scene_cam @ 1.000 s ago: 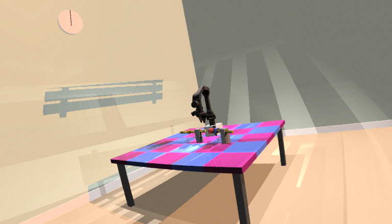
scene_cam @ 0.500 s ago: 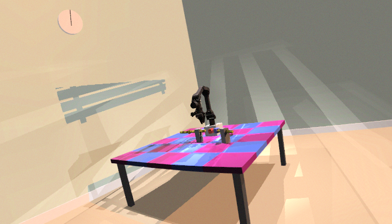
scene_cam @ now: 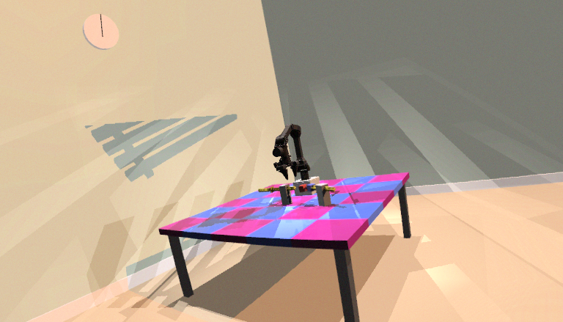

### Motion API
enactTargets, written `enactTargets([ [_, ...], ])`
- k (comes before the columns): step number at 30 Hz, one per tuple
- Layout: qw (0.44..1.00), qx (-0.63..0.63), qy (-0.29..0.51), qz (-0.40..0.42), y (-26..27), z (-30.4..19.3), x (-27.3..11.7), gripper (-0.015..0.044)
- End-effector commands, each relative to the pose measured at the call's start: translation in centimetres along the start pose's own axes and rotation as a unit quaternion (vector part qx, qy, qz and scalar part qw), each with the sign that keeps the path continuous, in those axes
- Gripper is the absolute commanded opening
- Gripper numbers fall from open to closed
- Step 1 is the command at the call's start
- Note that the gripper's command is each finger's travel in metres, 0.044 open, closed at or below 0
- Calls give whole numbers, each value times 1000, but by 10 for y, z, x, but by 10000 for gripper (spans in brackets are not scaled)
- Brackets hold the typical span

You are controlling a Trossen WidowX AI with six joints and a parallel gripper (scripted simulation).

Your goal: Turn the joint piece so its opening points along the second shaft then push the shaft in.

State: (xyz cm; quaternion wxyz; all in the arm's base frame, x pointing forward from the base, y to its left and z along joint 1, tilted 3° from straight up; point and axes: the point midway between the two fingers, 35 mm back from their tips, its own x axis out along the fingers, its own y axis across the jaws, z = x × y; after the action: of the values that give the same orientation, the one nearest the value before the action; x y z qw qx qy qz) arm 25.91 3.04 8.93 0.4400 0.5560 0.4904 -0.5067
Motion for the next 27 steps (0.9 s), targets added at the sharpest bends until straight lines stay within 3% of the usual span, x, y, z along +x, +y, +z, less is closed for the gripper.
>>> enactTargets([
  [1,1000,27,4,2,0,0,0,440],
  [5,1000,27,4,2,1,0,4,440],
  [19,1000,27,4,2,0,10,77,440],
  [27,1000,27,5,2,1,0,81,440],
])
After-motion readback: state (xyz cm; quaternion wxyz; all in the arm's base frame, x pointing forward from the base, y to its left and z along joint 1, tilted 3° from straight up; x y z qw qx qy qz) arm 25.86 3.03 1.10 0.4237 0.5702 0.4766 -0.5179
